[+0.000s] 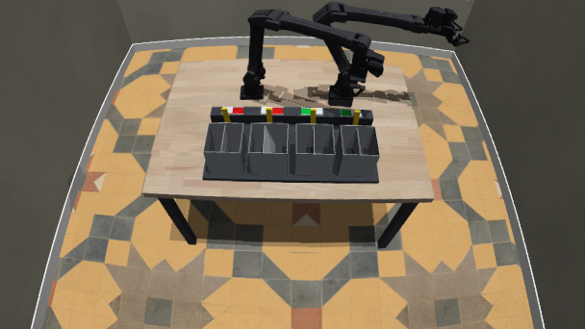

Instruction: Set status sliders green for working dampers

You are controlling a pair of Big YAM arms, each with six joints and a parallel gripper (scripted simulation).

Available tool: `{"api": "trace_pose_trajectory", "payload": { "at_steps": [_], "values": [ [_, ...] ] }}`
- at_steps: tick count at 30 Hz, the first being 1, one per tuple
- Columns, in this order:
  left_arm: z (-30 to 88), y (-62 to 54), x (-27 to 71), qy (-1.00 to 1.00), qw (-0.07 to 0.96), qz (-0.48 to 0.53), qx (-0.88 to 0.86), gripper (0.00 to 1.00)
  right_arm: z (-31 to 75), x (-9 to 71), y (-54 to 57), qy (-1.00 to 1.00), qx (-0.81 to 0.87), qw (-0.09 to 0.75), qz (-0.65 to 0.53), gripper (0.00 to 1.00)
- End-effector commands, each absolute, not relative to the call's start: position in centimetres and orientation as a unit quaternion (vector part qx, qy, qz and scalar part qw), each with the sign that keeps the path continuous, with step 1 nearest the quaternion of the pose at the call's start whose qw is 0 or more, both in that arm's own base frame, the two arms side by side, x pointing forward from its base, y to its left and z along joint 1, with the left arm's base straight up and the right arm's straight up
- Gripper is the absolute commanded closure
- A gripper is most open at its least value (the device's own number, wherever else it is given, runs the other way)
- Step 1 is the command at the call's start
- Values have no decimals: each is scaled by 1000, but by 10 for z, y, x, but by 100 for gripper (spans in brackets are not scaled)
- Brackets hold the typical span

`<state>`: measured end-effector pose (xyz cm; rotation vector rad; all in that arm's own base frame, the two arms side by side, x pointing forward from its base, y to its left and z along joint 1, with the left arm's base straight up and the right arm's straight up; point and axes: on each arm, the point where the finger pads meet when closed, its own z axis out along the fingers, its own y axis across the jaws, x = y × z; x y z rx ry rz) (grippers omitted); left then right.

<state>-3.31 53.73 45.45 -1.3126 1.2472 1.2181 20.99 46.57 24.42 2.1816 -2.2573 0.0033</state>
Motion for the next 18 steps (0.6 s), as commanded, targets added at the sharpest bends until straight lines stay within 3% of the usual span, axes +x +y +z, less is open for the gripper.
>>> {"api": "trace_pose_trajectory", "payload": {
  "at_steps": [1, 18],
  "values": [
    [501, 544, -29, 486, 486, 513, -513, 0, 252, 212, 469, -717, 697, -9, -3, 0],
    [488, 536, -11, 503, 487, 501, -508, 0, 250, 218, 465, -726, 688, -9, -4, 0]
  ]
}}
